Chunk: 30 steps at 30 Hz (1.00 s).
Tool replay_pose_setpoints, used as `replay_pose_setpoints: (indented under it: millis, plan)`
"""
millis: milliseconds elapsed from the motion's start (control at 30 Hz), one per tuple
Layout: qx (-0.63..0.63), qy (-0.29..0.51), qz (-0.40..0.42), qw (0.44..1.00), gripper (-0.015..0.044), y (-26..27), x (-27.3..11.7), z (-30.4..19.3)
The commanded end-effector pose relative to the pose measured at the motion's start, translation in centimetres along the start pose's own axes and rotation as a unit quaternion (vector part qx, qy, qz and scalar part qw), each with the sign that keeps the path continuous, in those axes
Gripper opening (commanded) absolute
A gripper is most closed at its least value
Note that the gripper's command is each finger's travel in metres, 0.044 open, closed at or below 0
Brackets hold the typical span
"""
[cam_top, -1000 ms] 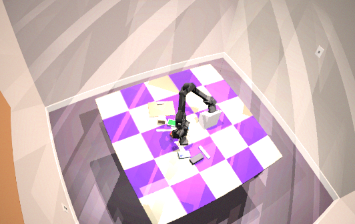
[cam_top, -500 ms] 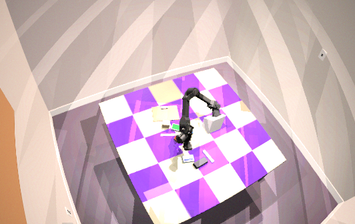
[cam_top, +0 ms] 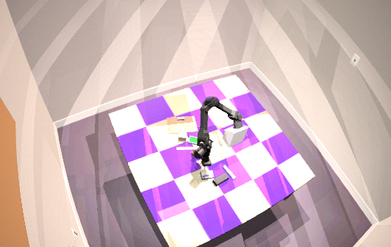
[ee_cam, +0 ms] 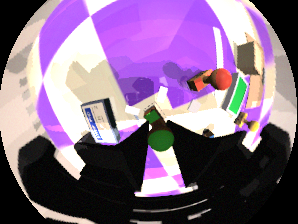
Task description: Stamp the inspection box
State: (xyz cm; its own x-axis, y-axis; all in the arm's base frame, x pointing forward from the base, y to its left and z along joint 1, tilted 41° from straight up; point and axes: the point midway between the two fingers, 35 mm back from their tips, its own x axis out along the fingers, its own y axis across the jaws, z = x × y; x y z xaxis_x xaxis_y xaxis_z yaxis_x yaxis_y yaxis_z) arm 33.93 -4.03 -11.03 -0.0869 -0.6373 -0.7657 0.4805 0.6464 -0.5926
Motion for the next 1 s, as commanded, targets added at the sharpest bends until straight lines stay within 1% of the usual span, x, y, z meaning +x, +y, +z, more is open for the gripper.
replay_pose_setpoints:
  millis: [0, 967]
  plan:
    - [-0.005, 0.000, -0.003, 1.000, 0.0000, -0.14, 0.40, -0.18]
    - [-0.004, -0.001, -0.004, 1.000, 0.0000, -0.19, 1.06, -0.22]
